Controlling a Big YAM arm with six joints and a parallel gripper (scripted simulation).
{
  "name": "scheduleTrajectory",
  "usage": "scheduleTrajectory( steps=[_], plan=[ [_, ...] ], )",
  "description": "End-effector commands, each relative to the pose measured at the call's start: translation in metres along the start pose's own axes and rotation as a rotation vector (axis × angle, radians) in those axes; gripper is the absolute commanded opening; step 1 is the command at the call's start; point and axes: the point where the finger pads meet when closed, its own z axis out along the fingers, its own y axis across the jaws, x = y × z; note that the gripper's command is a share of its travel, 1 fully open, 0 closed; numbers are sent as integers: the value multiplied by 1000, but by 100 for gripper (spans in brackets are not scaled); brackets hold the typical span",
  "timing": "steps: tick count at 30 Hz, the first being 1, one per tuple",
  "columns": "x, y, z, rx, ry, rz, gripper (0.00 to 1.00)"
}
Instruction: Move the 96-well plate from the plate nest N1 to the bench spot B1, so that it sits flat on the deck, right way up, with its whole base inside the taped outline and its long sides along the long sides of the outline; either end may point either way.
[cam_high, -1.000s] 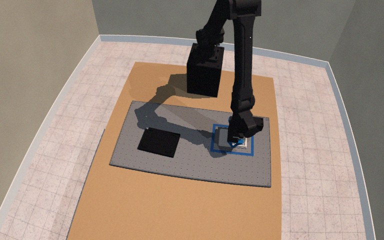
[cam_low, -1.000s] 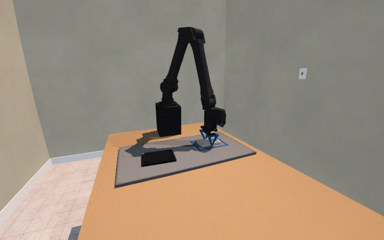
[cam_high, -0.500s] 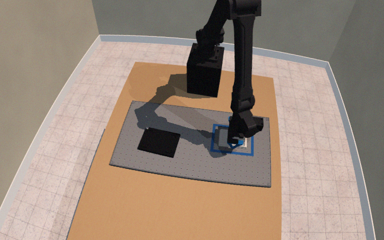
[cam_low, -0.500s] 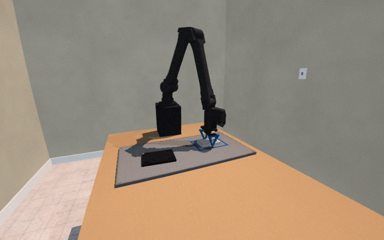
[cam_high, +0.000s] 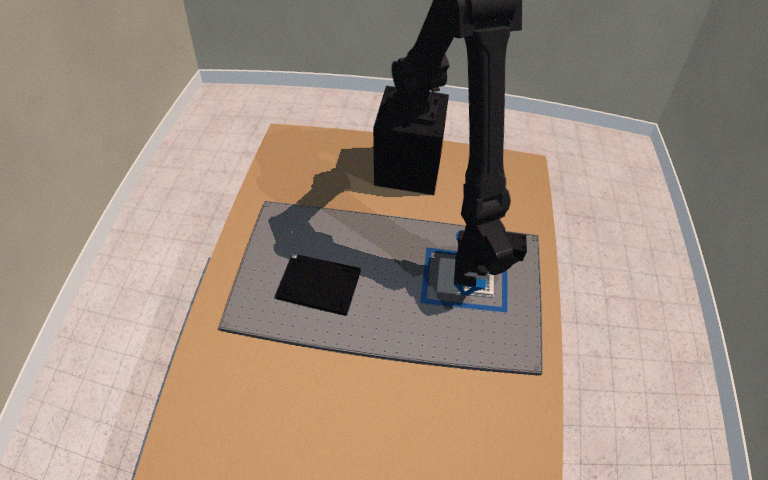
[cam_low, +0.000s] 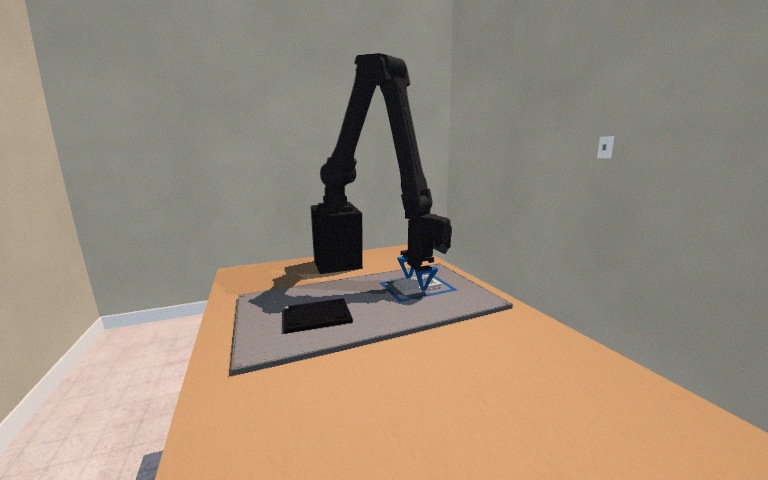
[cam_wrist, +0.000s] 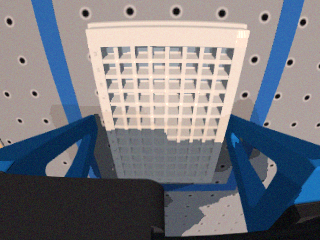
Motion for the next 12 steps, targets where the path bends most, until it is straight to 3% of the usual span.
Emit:
scheduleTrajectory(
  steps=[1, 7, 12],
  plan=[
    [-5, -10, -23, 33, -18, 1, 100],
    [-8, -8, -39, 34, -19, 0, 100],
    [-8, -8, -39, 34, -19, 0, 100]
  ],
)
